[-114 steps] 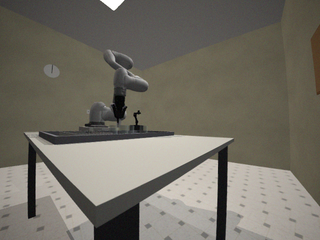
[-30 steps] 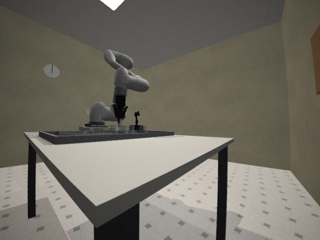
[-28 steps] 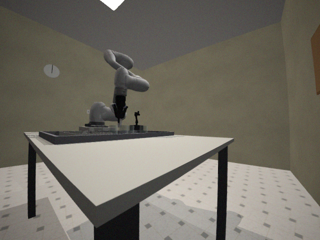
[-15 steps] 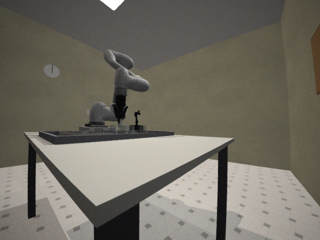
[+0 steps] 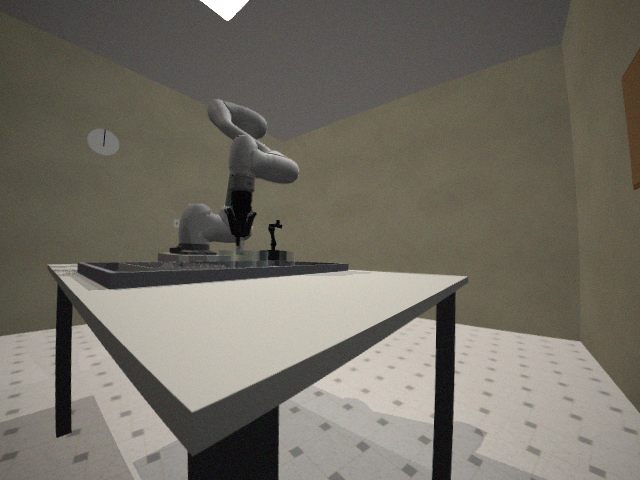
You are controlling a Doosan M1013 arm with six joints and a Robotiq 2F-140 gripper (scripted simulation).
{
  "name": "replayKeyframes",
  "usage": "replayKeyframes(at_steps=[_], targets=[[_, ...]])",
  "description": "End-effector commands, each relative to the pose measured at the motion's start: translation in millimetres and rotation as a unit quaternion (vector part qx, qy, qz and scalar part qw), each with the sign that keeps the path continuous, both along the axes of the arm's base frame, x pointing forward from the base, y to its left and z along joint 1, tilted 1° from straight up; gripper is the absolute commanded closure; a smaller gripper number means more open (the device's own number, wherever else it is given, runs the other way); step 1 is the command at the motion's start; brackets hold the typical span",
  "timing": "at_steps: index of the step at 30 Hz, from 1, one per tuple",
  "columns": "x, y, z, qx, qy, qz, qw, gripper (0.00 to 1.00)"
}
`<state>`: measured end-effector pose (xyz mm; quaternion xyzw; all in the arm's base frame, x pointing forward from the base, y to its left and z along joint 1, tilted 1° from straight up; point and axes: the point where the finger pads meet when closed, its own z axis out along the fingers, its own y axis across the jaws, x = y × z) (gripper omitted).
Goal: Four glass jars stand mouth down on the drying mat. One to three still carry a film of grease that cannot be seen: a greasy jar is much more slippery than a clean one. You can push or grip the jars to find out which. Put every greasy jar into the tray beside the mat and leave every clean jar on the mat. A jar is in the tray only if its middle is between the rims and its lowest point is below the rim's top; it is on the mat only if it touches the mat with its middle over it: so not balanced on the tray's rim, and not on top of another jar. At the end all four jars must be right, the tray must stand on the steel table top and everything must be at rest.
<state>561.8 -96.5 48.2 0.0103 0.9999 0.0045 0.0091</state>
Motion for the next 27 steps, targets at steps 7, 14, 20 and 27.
replayKeyframes(at_steps=[7,14,20,27], targets=[[0.9,0.0,0.1,0.0,0.0,0.0,1.0,1.0],[1.8,0.0,0.1,0.0,0.0,0.0,1.0,1.0],[2.6,0.0,0.1,0.0,0.0,0.0,1.0,1.0],[3.3,0.0,0.7,0.0,0.0,0.0,1.0,1.0]])
